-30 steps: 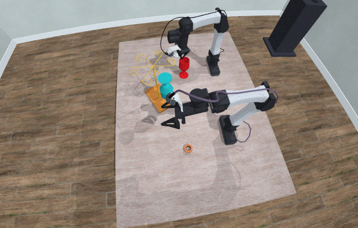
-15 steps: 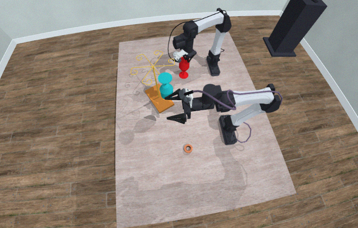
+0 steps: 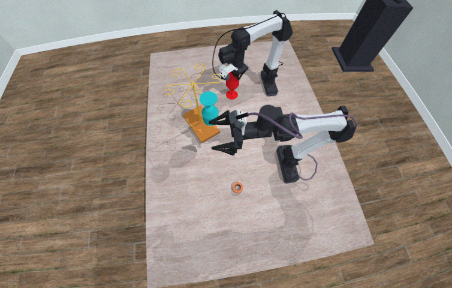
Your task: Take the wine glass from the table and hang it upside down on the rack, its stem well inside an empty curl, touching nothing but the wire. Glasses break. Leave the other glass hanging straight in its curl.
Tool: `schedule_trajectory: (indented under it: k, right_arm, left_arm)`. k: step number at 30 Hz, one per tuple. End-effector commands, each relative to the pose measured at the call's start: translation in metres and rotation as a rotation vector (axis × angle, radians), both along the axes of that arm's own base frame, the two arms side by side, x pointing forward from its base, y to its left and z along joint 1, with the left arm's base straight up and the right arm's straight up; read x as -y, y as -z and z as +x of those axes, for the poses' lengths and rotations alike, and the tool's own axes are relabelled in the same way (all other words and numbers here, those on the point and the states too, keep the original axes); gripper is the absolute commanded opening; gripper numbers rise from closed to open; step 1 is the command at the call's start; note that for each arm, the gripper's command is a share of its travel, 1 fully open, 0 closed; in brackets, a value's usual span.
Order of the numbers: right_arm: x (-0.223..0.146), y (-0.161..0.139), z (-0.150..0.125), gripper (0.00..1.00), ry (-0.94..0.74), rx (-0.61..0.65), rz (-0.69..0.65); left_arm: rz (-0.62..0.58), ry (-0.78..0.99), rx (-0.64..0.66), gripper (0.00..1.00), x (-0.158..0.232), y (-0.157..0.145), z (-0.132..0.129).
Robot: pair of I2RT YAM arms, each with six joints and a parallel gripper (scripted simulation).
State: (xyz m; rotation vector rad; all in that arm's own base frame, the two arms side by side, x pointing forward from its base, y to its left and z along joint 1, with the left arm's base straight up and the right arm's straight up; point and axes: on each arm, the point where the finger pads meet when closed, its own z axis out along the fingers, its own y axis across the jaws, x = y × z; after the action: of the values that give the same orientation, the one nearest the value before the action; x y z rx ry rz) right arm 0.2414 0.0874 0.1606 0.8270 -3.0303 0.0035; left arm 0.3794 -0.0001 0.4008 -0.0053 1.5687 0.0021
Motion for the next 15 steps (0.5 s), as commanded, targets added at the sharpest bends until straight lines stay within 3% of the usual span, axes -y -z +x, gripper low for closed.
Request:
schedule_trajectory:
  k: [1, 15]
  right_arm:
    - [-0.002, 0.000, 0.003, 0.31, -0.006, 0.037, 0.026]
    - [-0.002, 0.021, 0.004, 0.31, -0.003, 0.034, 0.026]
  left_arm:
    - [0.007, 0.005, 0.020, 1.00, 0.000, -0.010, -0.002]
    - [0.007, 0.004, 0.020, 1.00, -0.001, -0.010, -0.002]
